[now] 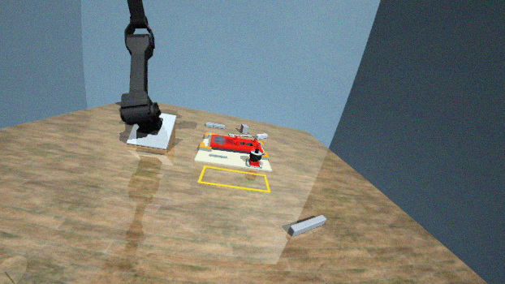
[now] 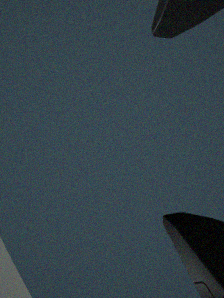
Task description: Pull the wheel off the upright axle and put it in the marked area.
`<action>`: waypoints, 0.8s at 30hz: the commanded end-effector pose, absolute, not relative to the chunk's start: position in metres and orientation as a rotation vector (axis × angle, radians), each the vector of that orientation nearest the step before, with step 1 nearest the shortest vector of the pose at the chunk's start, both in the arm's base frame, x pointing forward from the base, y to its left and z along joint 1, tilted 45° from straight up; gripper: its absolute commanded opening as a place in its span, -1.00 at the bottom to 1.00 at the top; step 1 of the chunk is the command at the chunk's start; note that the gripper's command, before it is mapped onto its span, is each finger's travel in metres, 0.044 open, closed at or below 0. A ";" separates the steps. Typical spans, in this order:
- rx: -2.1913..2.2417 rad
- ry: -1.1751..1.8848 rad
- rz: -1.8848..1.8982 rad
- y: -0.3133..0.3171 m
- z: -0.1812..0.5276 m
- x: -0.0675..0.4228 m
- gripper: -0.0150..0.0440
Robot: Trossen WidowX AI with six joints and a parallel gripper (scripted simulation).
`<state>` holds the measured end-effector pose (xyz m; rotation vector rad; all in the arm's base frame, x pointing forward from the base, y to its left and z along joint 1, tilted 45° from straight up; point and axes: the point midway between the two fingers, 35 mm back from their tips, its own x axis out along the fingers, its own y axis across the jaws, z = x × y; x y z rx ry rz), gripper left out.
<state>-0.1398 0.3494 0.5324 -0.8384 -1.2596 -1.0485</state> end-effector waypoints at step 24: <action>-0.188 -0.871 -0.949 0.082 0.624 -0.083 0.53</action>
